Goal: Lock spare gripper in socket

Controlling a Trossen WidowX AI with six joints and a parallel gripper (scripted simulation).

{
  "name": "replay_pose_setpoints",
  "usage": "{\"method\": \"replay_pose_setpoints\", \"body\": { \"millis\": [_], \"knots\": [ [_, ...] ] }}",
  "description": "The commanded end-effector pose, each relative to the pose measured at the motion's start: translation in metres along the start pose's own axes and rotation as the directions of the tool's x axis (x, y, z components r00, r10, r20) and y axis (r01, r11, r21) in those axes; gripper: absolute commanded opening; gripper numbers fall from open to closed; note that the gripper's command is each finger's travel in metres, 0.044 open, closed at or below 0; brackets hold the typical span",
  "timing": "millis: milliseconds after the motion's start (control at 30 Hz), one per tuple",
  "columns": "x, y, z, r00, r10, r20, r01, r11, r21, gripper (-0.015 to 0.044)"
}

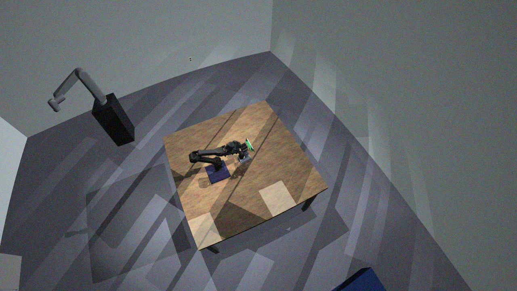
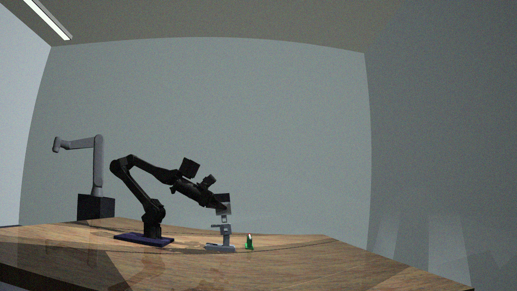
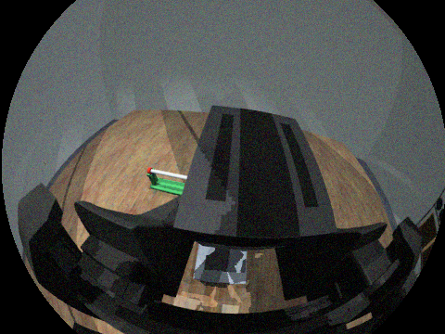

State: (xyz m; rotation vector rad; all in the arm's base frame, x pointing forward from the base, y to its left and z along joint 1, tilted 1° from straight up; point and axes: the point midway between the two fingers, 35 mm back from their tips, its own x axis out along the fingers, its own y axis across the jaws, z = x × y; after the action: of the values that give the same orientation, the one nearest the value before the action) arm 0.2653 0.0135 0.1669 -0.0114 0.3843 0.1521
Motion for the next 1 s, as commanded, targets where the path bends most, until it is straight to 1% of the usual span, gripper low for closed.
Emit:
{"method": "replay_pose_setpoints", "body": {
  "millis": [0, 867, 967],
  "knots": [
    [0.003, -0.001, -0.002, 1.0, -0.005, 0.01, 0.005, 1.0, -0.005, 0.0],
    [0.022, -0.001, -0.034, 1.0, -0.005, 0.009, 0.005, 1.0, -0.002, 0.0],
    [0.021, 0.0, -0.032, 1.0, 0.0, 0.009, 0.0, 1.0, -0.006, 0.0]
  ]
}}
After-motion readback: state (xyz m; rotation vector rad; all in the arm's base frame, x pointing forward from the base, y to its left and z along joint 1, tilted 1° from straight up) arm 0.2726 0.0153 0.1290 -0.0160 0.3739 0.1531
